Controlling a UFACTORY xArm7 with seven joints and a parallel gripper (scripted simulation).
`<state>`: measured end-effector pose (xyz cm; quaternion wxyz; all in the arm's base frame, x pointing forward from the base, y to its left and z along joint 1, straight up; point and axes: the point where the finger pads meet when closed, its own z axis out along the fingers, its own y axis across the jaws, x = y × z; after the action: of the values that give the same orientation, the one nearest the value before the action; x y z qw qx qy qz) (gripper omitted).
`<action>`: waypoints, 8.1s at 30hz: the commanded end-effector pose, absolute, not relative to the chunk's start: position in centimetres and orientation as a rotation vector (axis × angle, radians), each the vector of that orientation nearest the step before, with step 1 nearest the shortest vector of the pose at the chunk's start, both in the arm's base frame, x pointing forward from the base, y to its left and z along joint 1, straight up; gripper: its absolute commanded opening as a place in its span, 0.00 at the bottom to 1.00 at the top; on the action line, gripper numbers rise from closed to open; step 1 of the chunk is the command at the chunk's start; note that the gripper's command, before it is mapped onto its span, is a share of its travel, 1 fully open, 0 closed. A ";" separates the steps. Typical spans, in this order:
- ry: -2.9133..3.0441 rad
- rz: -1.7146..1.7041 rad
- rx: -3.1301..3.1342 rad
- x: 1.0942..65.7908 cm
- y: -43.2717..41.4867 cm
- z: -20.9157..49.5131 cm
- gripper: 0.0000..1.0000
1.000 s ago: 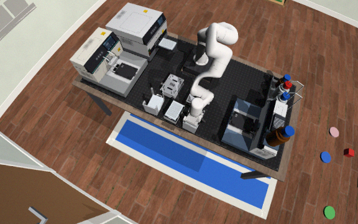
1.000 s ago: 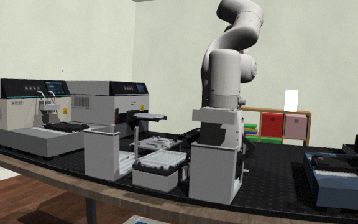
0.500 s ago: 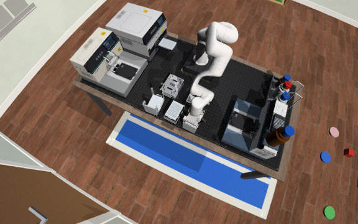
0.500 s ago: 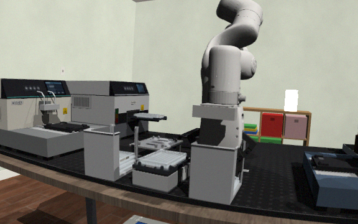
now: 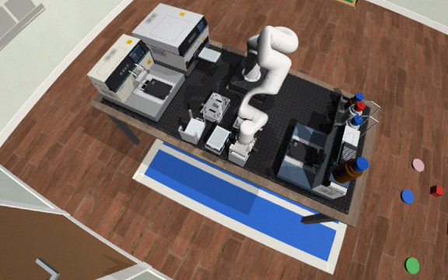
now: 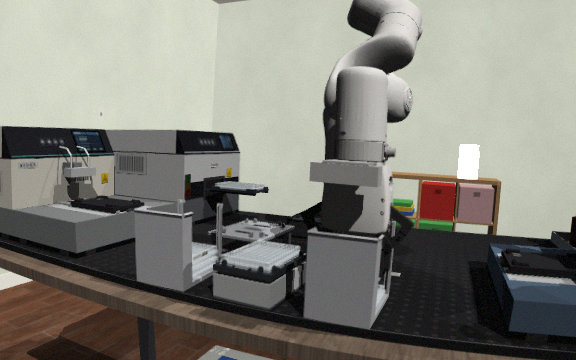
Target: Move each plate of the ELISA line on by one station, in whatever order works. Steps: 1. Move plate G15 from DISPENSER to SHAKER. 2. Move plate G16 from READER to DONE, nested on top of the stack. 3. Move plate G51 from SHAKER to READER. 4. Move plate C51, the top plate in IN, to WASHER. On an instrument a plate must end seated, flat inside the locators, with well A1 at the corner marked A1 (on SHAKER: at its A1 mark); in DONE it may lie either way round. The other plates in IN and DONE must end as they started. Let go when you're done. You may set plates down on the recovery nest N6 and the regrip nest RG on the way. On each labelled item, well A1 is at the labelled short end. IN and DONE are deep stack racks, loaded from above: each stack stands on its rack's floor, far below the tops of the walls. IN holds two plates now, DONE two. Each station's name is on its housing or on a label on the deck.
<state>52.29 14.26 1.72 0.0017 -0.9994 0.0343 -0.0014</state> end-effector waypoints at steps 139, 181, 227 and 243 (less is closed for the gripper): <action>0.108 -0.012 -3.134 52.4 14.3 10.4 0.00; 0.108 -0.012 -3.134 52.4 14.2 14.7 0.00; -0.088 -0.012 -3.135 48.2 13.1 17.2 0.00; -0.271 -0.012 -3.125 43.7 11.9 17.1 0.00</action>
<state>45.06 12.35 16.85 0.0027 -0.9980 -0.0623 0.0034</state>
